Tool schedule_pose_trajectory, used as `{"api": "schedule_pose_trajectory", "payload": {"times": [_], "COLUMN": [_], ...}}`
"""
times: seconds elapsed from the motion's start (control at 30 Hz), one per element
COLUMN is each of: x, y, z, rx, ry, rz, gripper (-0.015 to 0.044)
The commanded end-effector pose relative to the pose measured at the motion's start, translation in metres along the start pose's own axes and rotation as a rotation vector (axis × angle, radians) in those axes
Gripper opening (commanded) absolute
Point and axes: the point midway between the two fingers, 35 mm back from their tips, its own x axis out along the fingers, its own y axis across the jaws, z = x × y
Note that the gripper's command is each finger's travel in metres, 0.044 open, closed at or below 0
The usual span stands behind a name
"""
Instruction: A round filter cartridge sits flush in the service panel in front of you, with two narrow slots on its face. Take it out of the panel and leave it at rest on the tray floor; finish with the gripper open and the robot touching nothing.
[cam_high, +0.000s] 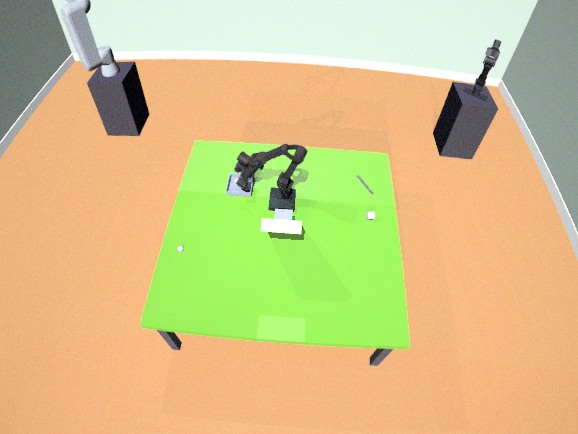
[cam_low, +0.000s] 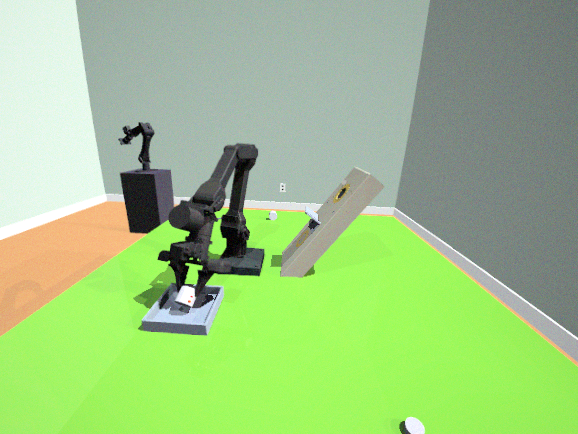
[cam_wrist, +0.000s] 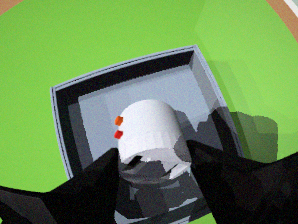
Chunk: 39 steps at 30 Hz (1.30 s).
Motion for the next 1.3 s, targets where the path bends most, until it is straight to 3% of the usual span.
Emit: {"api": "schedule_pose_trajectory", "payload": {"times": [0.0,0.33,0.5,0.7,1.27], "x": [0.000,0.000,-0.007,-0.061,-0.050], "y": [0.000,0.000,0.000,0.000,0.000], "z": [0.001,0.001,0.006,0.035,0.032], "rx": [0.000,0.000,0.000,0.000,0.004], "ry": [-0.002,-0.002,-0.002,0.001,-0.005], "rz": [0.000,0.000,0.000,0.000,-0.004], "gripper": [0.0184,0.0440,0.0440,0.0440,0.0440]}}
